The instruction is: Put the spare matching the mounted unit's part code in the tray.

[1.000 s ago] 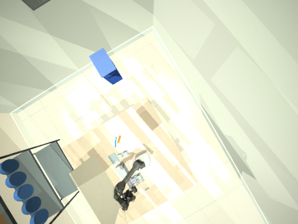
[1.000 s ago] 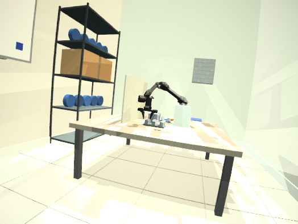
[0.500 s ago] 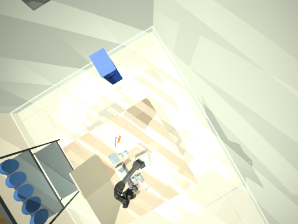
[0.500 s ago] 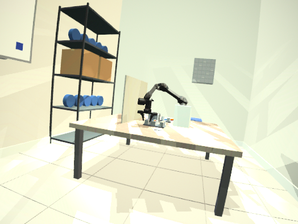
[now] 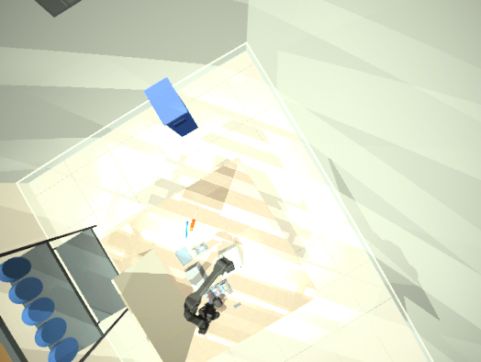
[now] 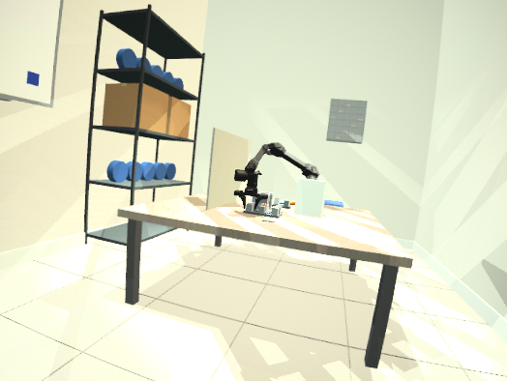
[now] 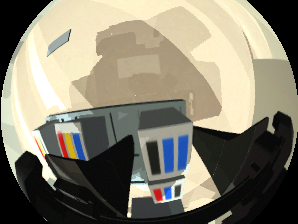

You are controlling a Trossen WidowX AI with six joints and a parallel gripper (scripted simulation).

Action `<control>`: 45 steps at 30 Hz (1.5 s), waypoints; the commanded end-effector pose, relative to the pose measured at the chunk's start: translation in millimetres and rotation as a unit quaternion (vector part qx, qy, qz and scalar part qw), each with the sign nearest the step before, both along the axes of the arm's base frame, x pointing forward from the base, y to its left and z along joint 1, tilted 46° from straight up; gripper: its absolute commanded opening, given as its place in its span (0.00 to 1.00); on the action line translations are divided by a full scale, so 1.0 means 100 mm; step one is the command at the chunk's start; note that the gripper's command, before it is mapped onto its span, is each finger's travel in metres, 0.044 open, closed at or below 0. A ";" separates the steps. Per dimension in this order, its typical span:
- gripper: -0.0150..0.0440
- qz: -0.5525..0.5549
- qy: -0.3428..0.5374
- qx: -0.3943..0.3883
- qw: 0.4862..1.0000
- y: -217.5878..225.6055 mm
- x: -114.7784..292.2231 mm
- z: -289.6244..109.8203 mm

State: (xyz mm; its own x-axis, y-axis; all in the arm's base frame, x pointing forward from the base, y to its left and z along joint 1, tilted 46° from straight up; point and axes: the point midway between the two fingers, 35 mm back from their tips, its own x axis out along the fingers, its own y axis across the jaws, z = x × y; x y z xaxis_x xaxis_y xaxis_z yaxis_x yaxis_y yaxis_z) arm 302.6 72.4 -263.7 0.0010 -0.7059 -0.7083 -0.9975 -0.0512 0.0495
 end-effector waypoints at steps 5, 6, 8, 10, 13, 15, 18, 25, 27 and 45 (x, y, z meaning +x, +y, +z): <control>0.47 0.000 0.000 0.000 1.000 0.00 0.00 0.00; 0.46 0.000 0.000 0.000 1.000 0.00 0.00 0.00; 0.44 0.000 0.000 0.000 1.000 0.00 0.00 0.00; 0.42 0.000 0.000 0.000 1.000 0.00 0.00 0.00; 0.28 0.000 0.000 0.000 1.000 0.00 0.00 0.00; 0.25 0.000 0.000 0.000 1.000 0.00 0.00 0.00; 0.25 0.000 0.000 0.000 1.000 0.00 0.00 0.00; 0.25 0.001 0.000 0.001 1.000 0.18 0.02 0.17; 0.25 0.001 0.000 0.002 1.000 0.33 0.02 0.31; 0.25 0.004 0.000 0.004 1.000 0.92 0.02 0.93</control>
